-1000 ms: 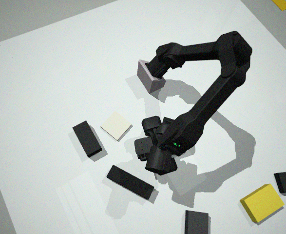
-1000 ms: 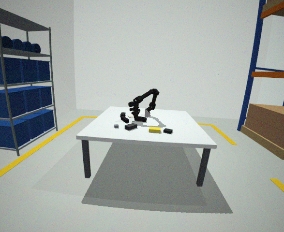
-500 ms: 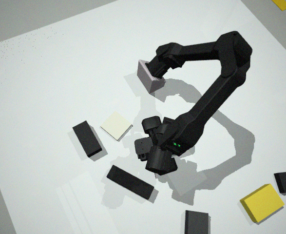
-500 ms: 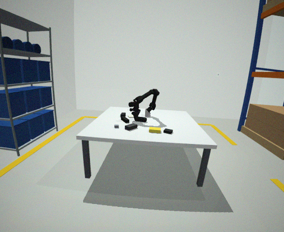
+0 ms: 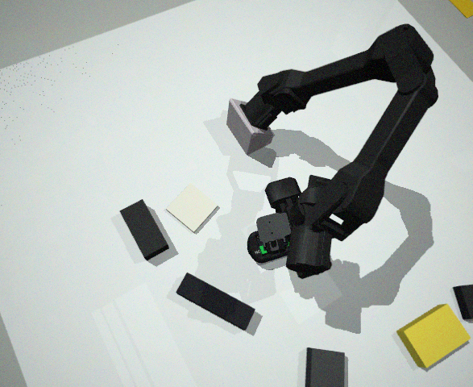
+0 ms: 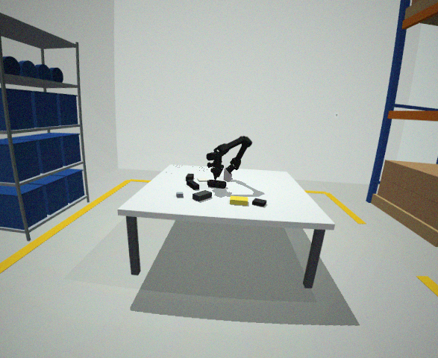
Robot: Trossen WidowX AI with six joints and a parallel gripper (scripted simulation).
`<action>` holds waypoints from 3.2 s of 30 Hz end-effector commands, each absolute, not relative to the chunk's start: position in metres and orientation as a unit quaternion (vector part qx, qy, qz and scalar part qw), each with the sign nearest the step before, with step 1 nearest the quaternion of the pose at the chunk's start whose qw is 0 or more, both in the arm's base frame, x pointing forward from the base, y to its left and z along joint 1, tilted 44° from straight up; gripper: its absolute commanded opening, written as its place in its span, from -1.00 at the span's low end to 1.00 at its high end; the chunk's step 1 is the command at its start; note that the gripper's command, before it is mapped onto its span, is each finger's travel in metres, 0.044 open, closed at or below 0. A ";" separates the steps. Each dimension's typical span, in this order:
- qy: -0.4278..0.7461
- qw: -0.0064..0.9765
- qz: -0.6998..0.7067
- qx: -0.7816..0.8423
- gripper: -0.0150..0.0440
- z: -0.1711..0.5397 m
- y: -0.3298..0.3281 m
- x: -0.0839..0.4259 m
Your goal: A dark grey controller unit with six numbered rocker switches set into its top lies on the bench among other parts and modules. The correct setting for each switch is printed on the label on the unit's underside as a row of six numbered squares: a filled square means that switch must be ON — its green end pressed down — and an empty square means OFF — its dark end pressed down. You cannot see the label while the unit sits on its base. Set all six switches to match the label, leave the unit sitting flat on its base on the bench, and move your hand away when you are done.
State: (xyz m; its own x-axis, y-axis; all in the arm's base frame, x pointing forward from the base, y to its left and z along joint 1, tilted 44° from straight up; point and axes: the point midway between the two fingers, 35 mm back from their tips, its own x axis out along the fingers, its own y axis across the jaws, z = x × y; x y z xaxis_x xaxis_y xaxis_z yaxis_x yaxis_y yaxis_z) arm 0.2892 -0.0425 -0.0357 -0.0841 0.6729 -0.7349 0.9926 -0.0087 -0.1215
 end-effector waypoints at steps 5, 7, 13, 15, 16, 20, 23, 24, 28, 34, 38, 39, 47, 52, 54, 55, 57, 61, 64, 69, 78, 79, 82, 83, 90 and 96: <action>0.661 0.237 -0.330 0.632 1.00 -0.035 -0.041 0.287; 0.661 0.237 -0.330 0.632 1.00 -0.035 -0.041 0.287; 0.661 0.237 -0.330 0.631 1.00 -0.034 -0.043 0.288; 0.660 0.238 -0.330 0.631 1.00 -0.025 -0.052 0.290; 0.661 0.239 -0.330 0.631 1.00 -0.018 -0.059 0.291; 0.661 0.240 -0.329 0.630 1.00 0.000 -0.076 0.292; 0.661 0.240 -0.329 0.630 1.00 0.000 -0.076 0.292; 0.661 0.240 -0.329 0.630 0.91 0.000 -0.076 0.292; 0.661 0.240 -0.329 0.630 0.56 0.000 -0.076 0.292; 0.661 0.240 -0.329 0.630 0.02 0.000 -0.076 0.292; 0.661 0.240 -0.329 0.630 -0.33 0.000 -0.076 0.292; 0.661 0.240 -0.329 0.630 -0.42 0.000 -0.076 0.292; 0.661 0.240 -0.329 0.630 -0.49 0.000 -0.076 0.292; 0.660 0.239 -0.330 0.632 -0.22 0.000 -0.076 0.293; 0.660 0.239 -0.330 0.632 -0.05 0.000 -0.076 0.293; 0.660 0.239 -0.330 0.632 0.04 0.000 -0.076 0.293; 0.660 0.239 -0.330 0.632 0.22 0.000 -0.076 0.293; 0.660 0.239 -0.330 0.632 0.58 0.000 -0.076 0.293; 0.660 0.239 -0.330 0.632 0.84 0.000 -0.076 0.293; 0.660 0.239 -0.330 0.632 0.91 -0.002 -0.075 0.294; 0.662 0.240 -0.323 0.632 0.11 -0.048 -0.034 0.330; 0.662 0.240 -0.323 0.632 0.02 -0.048 -0.034 0.330; 0.662 0.240 -0.323 0.632 -0.25 -0.048 -0.034 0.330; 0.662 0.240 -0.323 0.632 -0.33 -0.048 -0.034 0.330; 0.662 0.240 -0.323 0.632 -0.49 -0.048 -0.034 0.330; 0.662 0.240 -0.323 0.632 -0.49 -0.048 -0.034 0.330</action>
